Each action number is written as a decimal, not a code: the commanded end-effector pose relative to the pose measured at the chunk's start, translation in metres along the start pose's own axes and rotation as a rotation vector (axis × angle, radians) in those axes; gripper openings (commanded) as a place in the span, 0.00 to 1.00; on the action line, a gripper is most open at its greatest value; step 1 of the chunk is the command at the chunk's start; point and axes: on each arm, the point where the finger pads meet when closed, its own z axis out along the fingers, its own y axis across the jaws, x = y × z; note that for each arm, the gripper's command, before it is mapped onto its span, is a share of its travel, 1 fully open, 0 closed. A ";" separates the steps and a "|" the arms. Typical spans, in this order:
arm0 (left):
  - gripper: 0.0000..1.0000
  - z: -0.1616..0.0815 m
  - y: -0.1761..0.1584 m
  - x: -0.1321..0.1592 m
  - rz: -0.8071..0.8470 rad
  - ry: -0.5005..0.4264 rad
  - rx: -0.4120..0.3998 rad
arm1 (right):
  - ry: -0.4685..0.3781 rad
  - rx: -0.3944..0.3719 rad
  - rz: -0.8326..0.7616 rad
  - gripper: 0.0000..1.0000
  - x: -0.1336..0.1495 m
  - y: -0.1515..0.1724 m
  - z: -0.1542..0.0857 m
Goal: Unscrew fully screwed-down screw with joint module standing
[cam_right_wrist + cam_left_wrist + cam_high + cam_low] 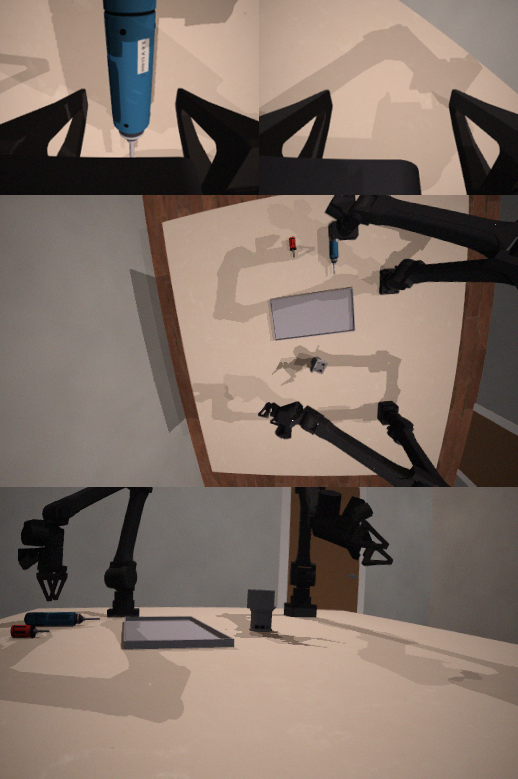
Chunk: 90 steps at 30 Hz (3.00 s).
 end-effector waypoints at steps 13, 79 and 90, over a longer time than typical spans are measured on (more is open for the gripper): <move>0.86 -0.132 -0.013 0.040 0.149 -0.004 0.164 | -0.023 -0.029 0.000 0.65 -0.008 0.012 -0.011; 0.86 -0.341 0.073 0.166 0.489 0.009 0.506 | -0.023 -0.029 0.000 0.65 -0.008 0.012 -0.011; 0.86 -0.336 0.078 0.179 0.489 0.009 0.506 | -0.023 -0.029 0.000 0.65 -0.008 0.012 -0.011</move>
